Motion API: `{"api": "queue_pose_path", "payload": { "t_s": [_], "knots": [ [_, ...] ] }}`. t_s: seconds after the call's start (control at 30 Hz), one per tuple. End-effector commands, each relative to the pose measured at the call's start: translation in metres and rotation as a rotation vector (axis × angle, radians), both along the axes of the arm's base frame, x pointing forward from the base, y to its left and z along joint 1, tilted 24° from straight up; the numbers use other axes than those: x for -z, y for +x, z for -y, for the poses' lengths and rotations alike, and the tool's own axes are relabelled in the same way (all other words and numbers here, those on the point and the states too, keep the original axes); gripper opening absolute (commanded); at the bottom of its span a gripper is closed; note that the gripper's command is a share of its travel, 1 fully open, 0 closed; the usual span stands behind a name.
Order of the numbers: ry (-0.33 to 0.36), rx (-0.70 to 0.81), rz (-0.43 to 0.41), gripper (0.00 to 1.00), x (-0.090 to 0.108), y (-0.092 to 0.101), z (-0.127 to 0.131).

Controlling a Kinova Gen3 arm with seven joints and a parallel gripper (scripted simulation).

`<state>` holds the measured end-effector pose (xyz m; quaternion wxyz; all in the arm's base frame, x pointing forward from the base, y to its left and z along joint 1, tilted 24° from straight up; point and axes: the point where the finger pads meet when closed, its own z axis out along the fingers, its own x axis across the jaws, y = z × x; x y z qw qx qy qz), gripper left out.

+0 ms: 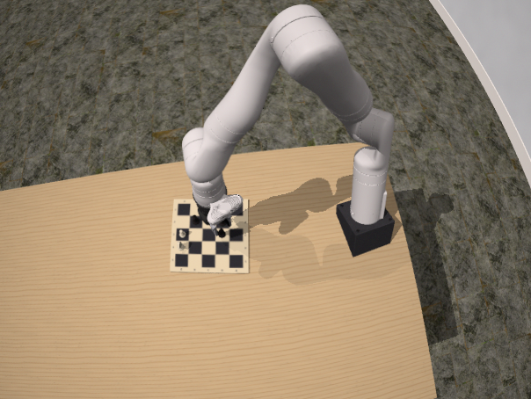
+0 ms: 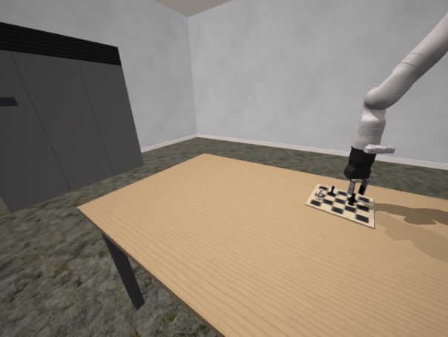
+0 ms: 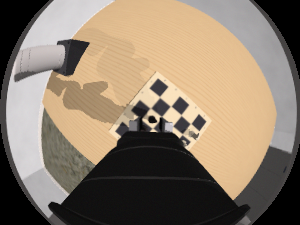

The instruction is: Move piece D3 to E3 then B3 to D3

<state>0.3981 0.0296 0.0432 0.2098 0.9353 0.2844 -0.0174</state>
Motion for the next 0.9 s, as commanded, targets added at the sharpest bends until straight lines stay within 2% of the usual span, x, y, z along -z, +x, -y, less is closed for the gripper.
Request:
{"api": "queue_pose_path", "payload": {
  "t_s": [0.0,0.87],
  "knots": [
    [0.001,-0.009,0.002,0.76,0.0013,0.0024,-0.0014],
    [0.001,-0.009,0.002,0.76,0.0013,0.0046,-0.0022]
  ]
}}
